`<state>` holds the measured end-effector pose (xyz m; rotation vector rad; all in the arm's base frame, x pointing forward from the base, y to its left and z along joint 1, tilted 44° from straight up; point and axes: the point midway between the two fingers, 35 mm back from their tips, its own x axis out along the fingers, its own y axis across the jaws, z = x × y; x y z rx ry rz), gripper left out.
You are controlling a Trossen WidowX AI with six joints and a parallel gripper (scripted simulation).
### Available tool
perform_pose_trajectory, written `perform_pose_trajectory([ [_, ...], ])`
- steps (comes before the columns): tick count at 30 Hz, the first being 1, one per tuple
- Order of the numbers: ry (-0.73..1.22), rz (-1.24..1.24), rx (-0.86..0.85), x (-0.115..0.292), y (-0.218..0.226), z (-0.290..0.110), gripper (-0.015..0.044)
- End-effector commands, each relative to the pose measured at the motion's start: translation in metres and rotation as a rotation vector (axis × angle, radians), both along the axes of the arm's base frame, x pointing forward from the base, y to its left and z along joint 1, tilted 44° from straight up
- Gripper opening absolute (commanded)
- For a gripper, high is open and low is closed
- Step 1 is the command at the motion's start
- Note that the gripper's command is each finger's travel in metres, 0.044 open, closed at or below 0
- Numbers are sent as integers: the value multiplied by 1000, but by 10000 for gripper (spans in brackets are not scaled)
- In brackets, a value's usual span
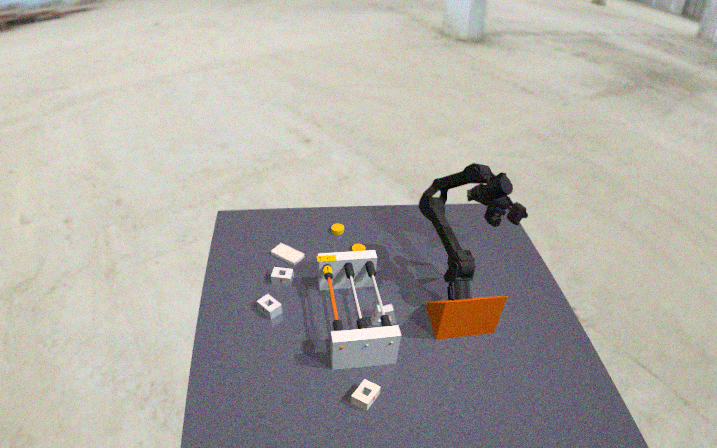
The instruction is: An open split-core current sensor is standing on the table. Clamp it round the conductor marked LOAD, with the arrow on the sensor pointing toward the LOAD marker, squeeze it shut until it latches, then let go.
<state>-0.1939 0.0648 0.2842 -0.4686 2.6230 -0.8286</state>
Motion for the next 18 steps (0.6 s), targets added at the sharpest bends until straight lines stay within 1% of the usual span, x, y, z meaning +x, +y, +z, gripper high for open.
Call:
perform_pose_trajectory([
  [1, 1, -5, 13, 0, 2, -1, 426],
  [2, 4, -21, 52, 2, 7, -3, 440],
  [3, 8, -46, 117, 4, 16, -7, 440],
  [7, -11, -163, 431, 21, 59, -25, 440],
  [10, -64, -241, 662, 40, 92, -37, 440],
  [12, -134, -307, 724, 56, 102, -45, 440],
  [18, -294, -387, 1042, 100, 144, -56, 440],
])
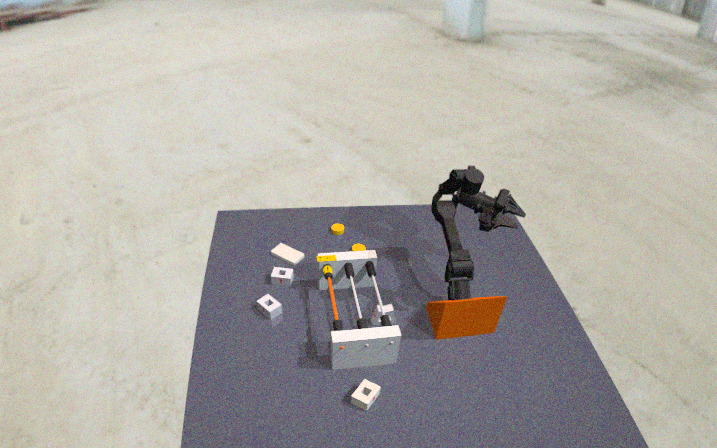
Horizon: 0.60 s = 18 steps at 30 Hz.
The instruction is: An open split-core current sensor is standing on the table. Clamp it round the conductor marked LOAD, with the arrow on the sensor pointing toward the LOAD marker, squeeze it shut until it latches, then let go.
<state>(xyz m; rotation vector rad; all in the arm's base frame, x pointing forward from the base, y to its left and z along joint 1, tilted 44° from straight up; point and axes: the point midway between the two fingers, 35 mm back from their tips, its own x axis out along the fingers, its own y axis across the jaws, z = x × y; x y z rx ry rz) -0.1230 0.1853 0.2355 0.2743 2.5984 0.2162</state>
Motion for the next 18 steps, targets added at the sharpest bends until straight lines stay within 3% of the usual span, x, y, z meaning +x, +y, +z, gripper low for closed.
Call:
perform_pose_trajectory([
  [1, -145, -102, 217, 37, 30, -9, 440],
  [10, -672, -320, 639, 158, 75, -13, 440],
  [18, -1298, -452, 765, 282, 58, 2, 440],
])
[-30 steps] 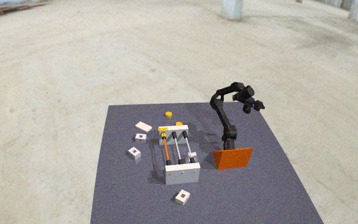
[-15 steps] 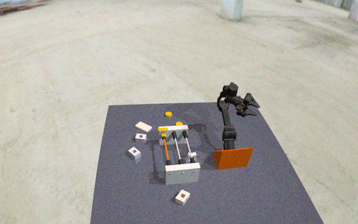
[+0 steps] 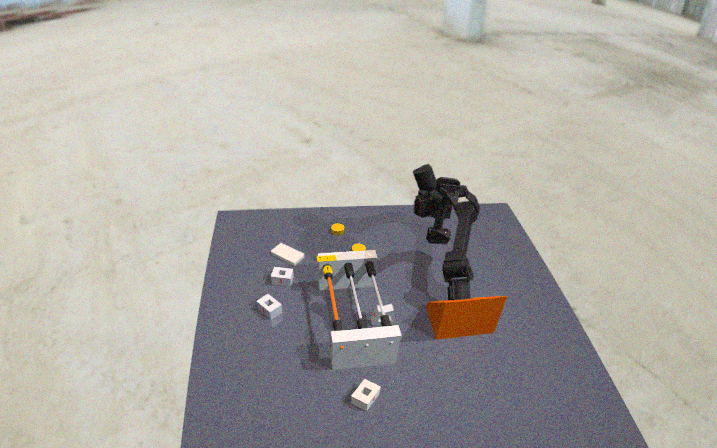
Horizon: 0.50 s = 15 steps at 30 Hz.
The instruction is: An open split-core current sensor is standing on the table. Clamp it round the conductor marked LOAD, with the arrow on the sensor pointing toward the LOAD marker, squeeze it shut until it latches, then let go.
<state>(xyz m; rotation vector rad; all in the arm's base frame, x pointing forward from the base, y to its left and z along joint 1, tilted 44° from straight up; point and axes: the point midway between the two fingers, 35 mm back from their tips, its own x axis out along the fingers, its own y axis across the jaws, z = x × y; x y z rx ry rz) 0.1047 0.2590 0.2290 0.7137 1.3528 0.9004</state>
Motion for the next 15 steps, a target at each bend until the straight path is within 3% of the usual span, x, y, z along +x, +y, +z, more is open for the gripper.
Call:
perform_pose_trajectory([
  [1, -323, -179, 26, 68, -22, 12, 440],
  [8, -800, -468, -96, 156, -90, 39, 440],
  [15, -1206, -753, -407, 205, -189, 71, 440],
])
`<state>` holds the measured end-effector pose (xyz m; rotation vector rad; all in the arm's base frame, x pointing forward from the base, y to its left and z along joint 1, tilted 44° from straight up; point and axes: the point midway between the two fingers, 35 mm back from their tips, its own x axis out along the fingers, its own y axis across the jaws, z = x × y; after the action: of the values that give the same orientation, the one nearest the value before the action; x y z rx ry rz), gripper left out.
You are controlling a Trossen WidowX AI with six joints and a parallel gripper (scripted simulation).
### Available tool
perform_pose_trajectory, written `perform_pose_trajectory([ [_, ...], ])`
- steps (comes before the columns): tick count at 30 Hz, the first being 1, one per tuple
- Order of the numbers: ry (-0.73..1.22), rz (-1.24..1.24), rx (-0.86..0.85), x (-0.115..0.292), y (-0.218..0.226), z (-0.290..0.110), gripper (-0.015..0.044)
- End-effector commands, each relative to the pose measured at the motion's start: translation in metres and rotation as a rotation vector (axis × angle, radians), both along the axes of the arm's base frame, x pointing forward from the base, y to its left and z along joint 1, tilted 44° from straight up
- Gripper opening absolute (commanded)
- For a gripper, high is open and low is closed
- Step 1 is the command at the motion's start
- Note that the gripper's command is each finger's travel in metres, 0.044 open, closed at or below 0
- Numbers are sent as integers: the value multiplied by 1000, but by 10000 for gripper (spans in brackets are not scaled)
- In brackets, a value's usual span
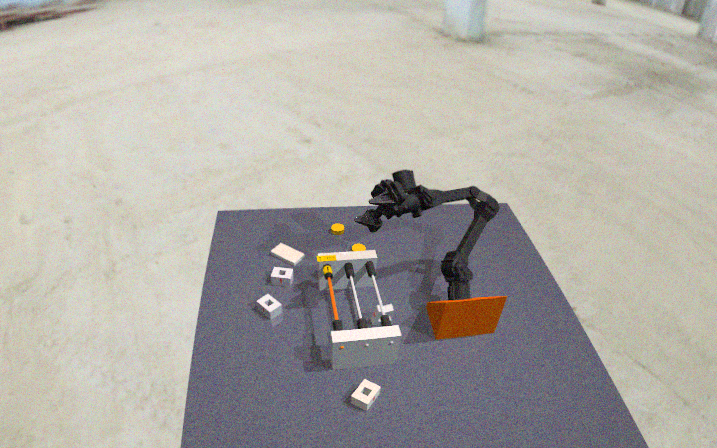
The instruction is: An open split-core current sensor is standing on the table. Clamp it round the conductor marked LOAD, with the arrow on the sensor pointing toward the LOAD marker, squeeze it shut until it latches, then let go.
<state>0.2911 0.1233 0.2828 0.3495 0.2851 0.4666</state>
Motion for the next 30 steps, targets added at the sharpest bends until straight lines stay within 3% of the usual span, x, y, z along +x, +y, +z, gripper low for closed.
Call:
perform_pose_trajectory([
  [1, -213, -263, -180, 22, -69, 23, 440],
  [5, -329, -466, -330, 25, -121, 39, 440],
  [16, -321, -478, -337, 26, -123, 39, 440],
  [23, 149, -599, -387, 69, -123, -10, 440],
  [30, 532, -754, -639, 80, -116, -50, 440],
])
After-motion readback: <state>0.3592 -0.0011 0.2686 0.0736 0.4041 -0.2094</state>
